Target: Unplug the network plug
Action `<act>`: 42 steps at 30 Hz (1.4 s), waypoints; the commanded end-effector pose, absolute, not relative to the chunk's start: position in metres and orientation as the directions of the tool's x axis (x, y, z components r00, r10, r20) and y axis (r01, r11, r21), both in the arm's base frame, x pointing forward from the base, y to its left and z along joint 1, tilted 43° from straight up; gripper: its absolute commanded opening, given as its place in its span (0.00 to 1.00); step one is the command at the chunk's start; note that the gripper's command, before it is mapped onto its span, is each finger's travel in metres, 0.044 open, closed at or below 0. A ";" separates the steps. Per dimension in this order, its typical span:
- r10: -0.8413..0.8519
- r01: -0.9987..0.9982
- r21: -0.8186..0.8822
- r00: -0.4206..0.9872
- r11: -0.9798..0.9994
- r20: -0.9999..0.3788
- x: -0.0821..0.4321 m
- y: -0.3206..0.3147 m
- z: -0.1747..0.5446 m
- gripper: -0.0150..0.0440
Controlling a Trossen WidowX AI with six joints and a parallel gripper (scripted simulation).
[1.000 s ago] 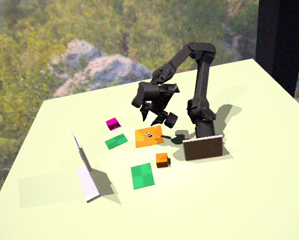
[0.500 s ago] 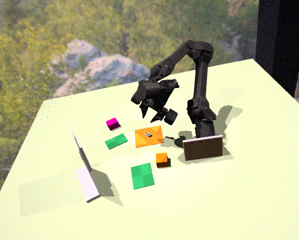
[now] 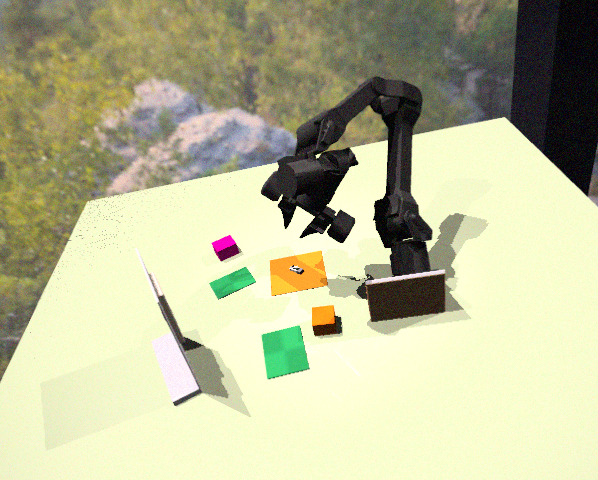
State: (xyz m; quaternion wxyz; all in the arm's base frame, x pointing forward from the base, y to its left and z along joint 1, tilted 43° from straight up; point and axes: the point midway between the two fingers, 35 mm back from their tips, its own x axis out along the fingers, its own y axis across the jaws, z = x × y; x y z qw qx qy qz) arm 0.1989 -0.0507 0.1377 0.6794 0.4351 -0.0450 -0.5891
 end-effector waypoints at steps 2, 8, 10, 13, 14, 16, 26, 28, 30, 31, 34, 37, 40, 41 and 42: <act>-0.843 0.755 0.653 0.306 -0.068 -0.442 0.200 -0.047 0.144 0.52; -0.828 0.764 0.642 0.325 -0.055 -0.457 0.203 -0.041 0.150 0.52; -0.820 0.767 0.641 0.337 -0.045 -0.462 0.205 -0.036 0.155 0.52; -0.808 0.770 0.638 0.356 -0.031 -0.469 0.208 -0.029 0.163 0.52; -0.804 0.771 0.637 0.362 -0.026 -0.471 0.209 -0.027 0.165 0.52; -0.796 0.772 0.635 0.374 -0.017 -0.476 0.210 -0.023 0.171 0.52; -0.751 0.780 0.625 0.432 0.033 -0.500 0.214 -0.001 0.198 0.52; -0.741 0.781 0.623 0.443 0.043 -0.504 0.214 0.003 0.203 0.52; -0.732 0.782 0.621 0.454 0.053 -0.509 0.214 0.007 0.209 0.52; -0.727 0.782 0.620 0.459 0.058 -0.511 0.214 0.009 0.211 0.52; -0.711 0.784 0.617 0.475 0.074 -0.518 0.213 0.015 0.220 0.52; -0.704 0.784 0.615 0.482 0.081 -0.522 0.213 0.018 0.224 0.52; -0.704 0.784 0.615 0.482 0.081 -0.522 0.213 0.018 0.224 0.65; -0.704 0.784 0.615 0.482 0.081 -0.522 0.213 0.018 0.224 0.70; -0.704 0.784 0.615 0.482 0.081 -0.522 0.213 0.018 0.224 0.74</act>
